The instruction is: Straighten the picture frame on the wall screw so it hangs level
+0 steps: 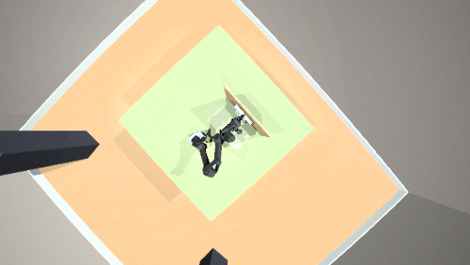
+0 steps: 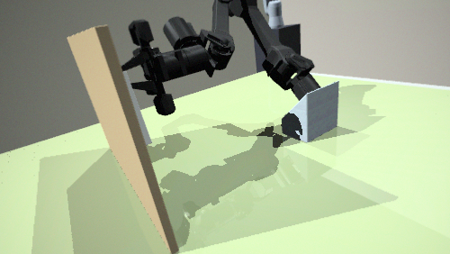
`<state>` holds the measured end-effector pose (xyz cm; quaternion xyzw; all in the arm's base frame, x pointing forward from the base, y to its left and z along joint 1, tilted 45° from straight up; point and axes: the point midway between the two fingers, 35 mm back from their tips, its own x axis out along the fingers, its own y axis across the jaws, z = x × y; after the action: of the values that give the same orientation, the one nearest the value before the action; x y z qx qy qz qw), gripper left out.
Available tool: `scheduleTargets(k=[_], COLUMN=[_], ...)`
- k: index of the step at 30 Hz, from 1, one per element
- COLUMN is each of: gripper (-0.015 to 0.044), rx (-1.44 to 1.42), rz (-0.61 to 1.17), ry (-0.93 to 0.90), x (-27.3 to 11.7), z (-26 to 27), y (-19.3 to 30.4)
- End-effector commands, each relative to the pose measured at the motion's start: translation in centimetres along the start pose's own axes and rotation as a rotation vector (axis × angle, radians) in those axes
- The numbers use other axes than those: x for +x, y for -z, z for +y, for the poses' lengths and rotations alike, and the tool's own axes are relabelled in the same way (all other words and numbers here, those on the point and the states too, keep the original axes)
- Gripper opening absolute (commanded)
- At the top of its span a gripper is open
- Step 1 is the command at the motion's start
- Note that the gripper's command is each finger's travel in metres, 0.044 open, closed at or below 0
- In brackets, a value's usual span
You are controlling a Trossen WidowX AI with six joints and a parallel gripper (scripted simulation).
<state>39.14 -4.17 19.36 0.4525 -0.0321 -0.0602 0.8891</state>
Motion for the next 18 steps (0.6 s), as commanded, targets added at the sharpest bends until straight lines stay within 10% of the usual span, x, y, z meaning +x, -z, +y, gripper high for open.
scheduleTargets(k=[1,18], gripper=[0.0,0.0], rx=[-0.004,-0.004], rz=[0.009,0.003], ry=[-0.015,-0.004], x=[0.0,0.0], z=[0.2,-0.17], y=[0.18,0.08])
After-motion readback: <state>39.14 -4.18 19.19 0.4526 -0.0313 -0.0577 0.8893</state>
